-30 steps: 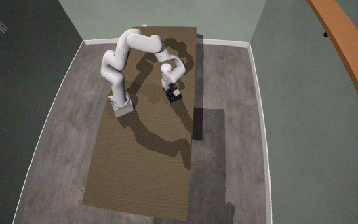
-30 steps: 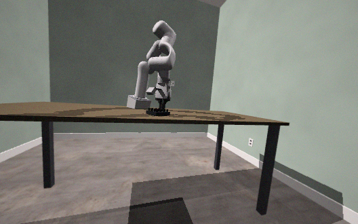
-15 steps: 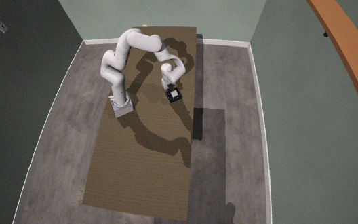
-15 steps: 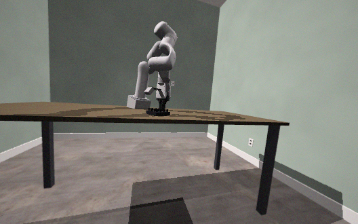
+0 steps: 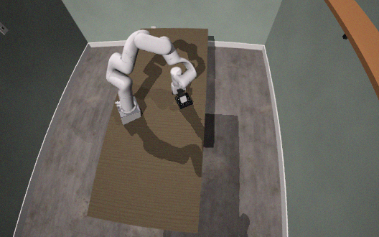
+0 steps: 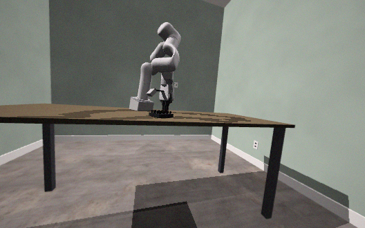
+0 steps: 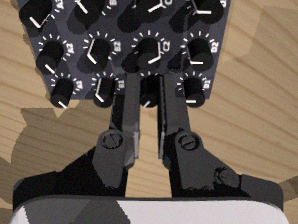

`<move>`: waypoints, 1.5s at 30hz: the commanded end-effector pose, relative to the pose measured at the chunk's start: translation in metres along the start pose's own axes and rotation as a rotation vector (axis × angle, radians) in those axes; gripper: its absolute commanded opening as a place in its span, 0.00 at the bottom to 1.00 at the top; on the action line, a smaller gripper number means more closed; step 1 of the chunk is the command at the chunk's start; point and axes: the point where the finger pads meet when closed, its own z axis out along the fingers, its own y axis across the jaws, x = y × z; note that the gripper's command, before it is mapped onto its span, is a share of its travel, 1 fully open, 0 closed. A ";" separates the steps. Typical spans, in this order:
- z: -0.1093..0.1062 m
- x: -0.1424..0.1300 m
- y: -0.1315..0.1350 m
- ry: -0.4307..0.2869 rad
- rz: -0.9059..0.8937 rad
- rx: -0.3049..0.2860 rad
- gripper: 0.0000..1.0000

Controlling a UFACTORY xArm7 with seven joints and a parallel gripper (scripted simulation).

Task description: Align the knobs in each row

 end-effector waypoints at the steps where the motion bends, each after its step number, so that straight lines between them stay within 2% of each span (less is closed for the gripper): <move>1: -0.001 0.000 -0.001 0.000 0.008 0.002 0.08; 15: -0.001 0.000 -0.001 0.000 0.008 0.002 0.08; 16: -0.001 0.000 -0.001 0.000 0.008 0.002 0.19; 37: -0.001 0.000 -0.001 0.000 0.008 0.002 0.19; 45: -0.008 0.000 -0.001 0.000 0.008 0.002 0.19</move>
